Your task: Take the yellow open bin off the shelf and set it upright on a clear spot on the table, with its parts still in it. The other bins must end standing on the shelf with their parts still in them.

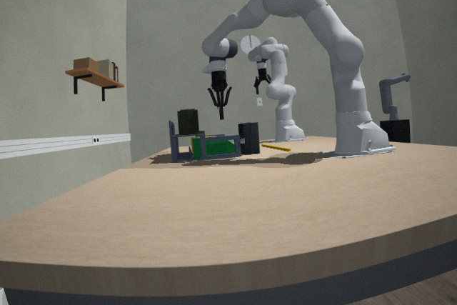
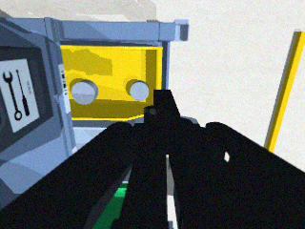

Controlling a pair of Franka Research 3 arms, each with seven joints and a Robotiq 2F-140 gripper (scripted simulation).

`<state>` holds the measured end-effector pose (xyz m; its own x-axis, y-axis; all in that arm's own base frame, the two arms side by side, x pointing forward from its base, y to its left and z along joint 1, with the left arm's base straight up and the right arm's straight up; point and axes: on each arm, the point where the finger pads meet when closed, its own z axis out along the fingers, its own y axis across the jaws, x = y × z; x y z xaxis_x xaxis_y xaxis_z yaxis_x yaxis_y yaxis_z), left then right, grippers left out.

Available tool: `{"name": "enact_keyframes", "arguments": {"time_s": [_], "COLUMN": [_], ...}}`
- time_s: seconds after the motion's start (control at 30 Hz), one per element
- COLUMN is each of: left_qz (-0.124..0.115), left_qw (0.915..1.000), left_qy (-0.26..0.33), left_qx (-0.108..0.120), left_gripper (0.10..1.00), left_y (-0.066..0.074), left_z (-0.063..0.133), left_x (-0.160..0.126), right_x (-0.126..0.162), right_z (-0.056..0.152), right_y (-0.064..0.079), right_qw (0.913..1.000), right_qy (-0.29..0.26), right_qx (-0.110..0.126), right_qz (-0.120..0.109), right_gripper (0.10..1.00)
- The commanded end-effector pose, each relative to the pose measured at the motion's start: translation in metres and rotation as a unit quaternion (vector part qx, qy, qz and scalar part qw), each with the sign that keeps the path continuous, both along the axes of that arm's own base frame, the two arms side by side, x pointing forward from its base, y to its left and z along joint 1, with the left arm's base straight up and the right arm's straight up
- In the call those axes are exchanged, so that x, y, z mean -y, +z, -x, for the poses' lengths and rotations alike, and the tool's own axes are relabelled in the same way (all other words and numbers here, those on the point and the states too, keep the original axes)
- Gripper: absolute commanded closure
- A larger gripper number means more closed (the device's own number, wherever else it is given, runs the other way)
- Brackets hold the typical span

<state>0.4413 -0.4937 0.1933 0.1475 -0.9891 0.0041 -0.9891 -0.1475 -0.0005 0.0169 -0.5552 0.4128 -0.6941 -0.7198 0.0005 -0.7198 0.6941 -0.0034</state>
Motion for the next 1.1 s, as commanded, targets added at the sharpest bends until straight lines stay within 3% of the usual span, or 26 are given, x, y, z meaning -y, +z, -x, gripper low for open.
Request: {"name": "enact_keyframes", "arguments": {"time_s": [0.0,0.97,1.07], "left_qz": [-0.002,-0.002,-0.002], "left_qw": [1.0000,1.0000,1.0000], "left_qy": [-0.003,-0.003,-0.003], "left_qx": [-0.001,-0.001,-0.001], "left_gripper": [0.999,0.999,0.999], "left_y": [-0.0006,-0.0006,-0.0095], "left_z": [0.0003,0.0003,0.0000], "left_x": [-0.0008,-0.0008,0.0019], "right_x": [0.0000,0.0000,0.0000], "right_z": [0.0000,0.0000,0.0000], "right_y": [0.0001,0.0001,0.0001], "right_qw": [1.0000,1.0000,1.0000], "right_qy": [0.000,0.000,0.000], "right_qx": [0.000,0.000,0.000], "right_qz": [0.000,0.000,0.000], "right_gripper": [0.098,0.098,0.098]}}
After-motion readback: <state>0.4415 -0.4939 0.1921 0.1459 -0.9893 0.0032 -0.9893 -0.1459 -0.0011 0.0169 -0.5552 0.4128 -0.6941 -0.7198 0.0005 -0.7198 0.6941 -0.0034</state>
